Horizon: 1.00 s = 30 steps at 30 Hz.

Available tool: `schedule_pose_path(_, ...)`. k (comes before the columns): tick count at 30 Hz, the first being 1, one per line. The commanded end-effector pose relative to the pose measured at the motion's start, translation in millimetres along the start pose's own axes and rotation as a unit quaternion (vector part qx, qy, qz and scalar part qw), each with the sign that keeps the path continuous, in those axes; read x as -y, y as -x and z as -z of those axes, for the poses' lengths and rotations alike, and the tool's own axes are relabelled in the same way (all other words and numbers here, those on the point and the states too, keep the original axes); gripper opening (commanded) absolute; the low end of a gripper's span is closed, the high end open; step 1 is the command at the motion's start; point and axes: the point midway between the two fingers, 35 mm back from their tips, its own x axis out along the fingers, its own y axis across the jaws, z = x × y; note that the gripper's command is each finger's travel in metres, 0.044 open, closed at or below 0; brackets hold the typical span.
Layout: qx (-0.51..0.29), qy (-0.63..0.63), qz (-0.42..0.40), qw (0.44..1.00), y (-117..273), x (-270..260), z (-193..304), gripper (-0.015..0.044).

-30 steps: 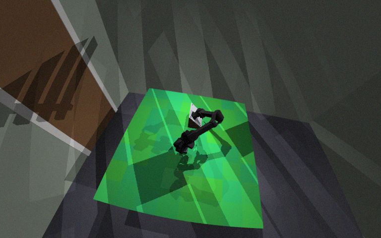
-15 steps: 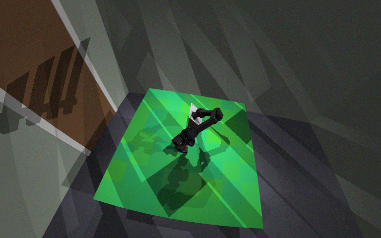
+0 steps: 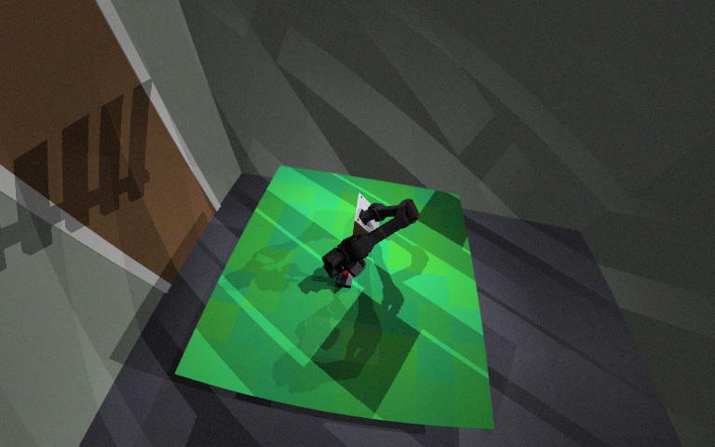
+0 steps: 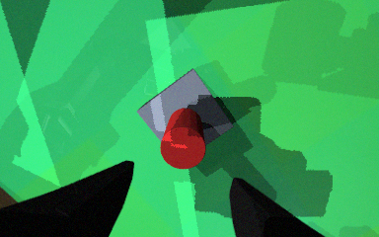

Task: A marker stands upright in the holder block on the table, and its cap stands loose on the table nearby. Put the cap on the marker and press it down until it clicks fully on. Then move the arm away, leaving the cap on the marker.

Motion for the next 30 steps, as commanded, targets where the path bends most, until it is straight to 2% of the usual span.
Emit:
schedule_pose_path(1, 0.0, -0.218, 0.0, 0.976, -4, 0, 0, 0.0151)
schedule_pose_path(4, 0.0, -0.346, 0.0, 0.938, -6, -1, 0, 0.0072)
schedule_pose_path(7, 0.001, -0.375, 0.0, 0.927, -6, -1, 0, 0.0)
schedule_pose_path(30, 0.001, -0.375, 0.0, 0.927, -25, -1, 1, 0.0)
